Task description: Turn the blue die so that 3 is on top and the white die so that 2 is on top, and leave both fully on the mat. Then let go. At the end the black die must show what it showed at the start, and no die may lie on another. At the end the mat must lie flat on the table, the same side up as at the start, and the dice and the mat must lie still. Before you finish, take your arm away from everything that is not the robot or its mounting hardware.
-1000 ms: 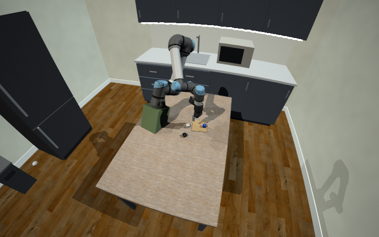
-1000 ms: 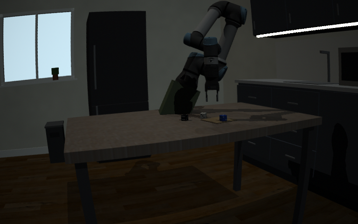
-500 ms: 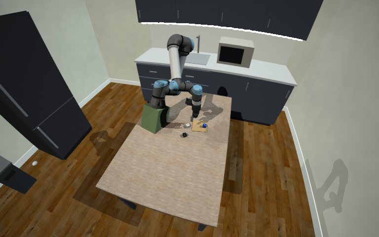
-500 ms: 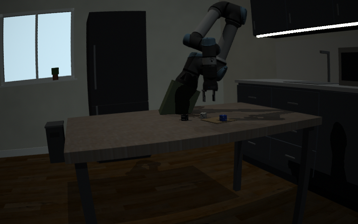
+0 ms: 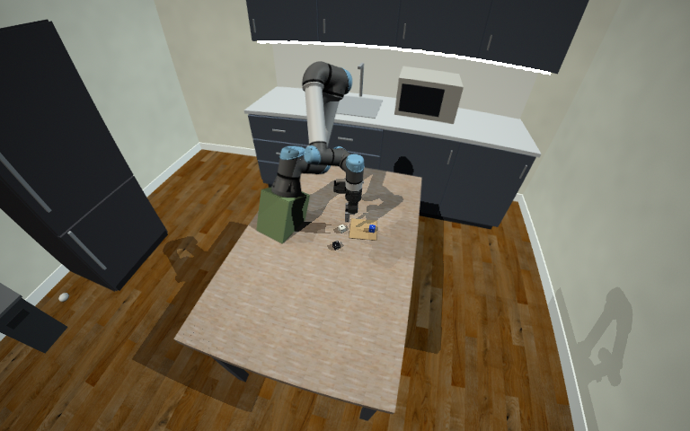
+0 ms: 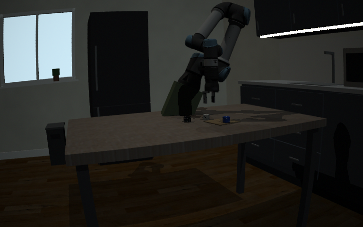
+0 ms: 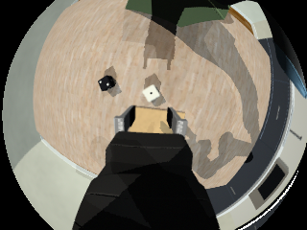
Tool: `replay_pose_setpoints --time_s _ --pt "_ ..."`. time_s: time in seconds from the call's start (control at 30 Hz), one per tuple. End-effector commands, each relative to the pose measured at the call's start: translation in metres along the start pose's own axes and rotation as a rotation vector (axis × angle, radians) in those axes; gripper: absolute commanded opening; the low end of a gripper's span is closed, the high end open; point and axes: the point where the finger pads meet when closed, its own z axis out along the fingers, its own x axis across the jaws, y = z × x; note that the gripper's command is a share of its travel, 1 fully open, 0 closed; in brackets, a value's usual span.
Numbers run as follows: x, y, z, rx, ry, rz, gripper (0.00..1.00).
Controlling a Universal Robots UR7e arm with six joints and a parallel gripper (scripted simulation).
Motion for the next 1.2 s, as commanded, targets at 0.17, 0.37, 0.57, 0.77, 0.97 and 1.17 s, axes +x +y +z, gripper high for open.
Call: replay_pose_setpoints --time_s 0.17,0.37,0.57,0.77,0.97,1.17 --pt "-0.002 -0.011 0.001 -0.001 -0.001 -0.230 1.00" --pt "-0.003 -0.018 0.003 -0.001 -0.001 -0.379 1.00" --pt "-0.003 -0.022 0.004 -0.001 -0.001 -0.487 1.00" --pt "-0.003 -0.024 0.005 -0.001 -0.001 -0.537 1.00" --pt "-0.003 -0.025 0.005 -0.002 0.000 -0.580 1.00" --pt "-0.003 -0.026 0.005 -0.002 0.000 -0.595 1.00"
